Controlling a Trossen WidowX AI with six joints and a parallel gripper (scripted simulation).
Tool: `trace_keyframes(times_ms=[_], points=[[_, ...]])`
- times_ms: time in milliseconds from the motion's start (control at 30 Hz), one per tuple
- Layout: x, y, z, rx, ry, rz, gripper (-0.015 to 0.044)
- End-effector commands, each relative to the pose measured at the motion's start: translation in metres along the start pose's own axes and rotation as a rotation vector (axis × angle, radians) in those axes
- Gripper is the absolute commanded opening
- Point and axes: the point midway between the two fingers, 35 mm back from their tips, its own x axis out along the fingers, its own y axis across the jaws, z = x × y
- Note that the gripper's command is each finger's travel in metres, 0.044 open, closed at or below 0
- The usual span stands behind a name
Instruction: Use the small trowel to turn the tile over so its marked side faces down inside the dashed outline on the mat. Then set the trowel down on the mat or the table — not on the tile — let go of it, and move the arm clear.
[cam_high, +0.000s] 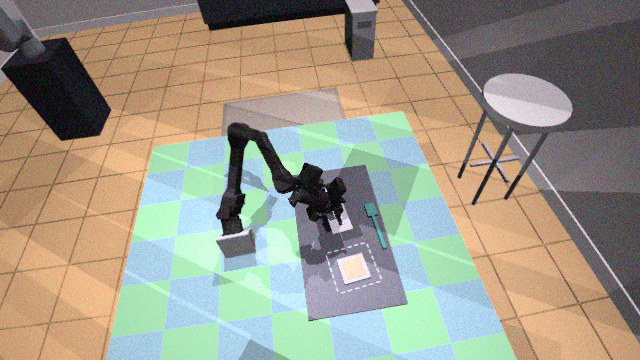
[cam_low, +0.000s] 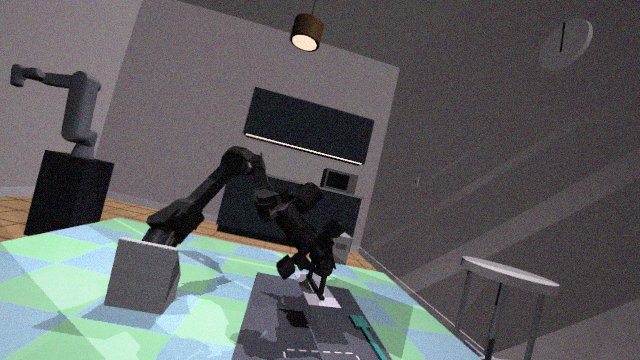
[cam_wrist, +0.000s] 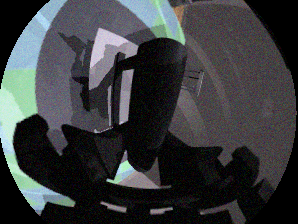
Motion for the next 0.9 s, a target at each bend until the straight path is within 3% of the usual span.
trace_keyframes(times_ms=[0,867], points=[[-0.001,-0.001,-0.001,0.003,0.008,-0.006,0.0],[0.011,-0.003,0.003,0.074,0.029,0.028,0.0]])
